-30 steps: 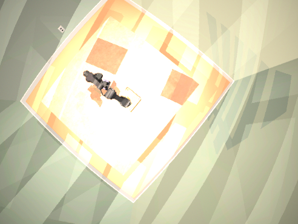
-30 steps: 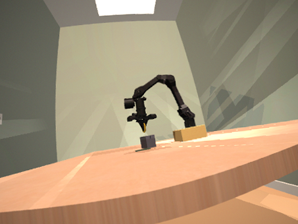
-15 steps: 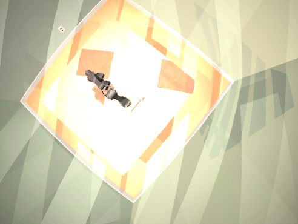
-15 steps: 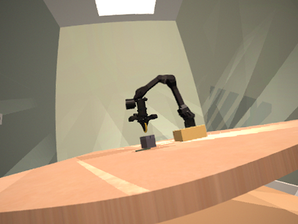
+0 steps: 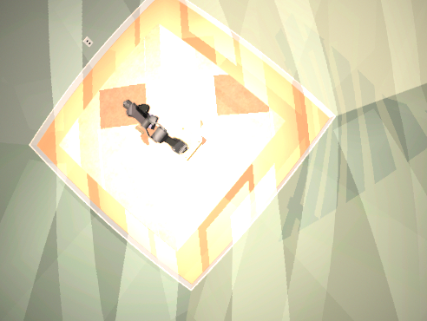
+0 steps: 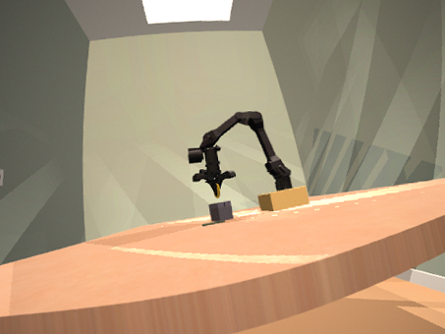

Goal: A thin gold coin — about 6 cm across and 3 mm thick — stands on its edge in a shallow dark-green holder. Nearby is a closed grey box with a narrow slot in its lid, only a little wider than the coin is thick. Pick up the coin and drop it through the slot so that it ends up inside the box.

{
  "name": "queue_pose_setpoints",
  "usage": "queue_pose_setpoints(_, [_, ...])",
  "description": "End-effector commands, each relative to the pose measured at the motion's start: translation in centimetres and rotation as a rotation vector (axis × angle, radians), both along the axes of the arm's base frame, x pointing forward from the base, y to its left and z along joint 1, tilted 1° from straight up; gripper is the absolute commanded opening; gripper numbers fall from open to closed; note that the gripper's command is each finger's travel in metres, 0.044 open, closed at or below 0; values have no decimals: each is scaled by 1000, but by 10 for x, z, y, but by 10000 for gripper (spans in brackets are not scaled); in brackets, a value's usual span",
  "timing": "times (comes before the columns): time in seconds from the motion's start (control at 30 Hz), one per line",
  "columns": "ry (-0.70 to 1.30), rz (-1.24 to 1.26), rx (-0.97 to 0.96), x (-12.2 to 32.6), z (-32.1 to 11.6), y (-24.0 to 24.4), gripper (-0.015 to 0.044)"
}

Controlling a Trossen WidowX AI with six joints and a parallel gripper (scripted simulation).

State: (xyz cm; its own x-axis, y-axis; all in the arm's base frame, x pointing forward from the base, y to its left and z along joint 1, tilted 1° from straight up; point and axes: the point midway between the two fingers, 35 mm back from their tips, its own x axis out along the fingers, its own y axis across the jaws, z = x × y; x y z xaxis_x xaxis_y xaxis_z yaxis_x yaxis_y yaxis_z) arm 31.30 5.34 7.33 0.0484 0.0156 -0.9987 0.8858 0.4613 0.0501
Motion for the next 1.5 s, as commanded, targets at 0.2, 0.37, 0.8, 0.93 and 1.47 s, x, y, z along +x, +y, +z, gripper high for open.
queue_pose_setpoints(0.2, [4, 4, -1, -4, -1, 0, 5])
queue_pose_setpoints(0.37, [2, 3, 0, -2, -1, 0, 0])
queue_pose_setpoints(0.8, [2, -5, 0, -3, -6, 0, 0])
queue_pose_setpoints(0.93, [2, -6, 0, -4, -8, 0, 0])
queue_pose_setpoints(1.47, [2, 2, 0, -2, -14, 0, 0])
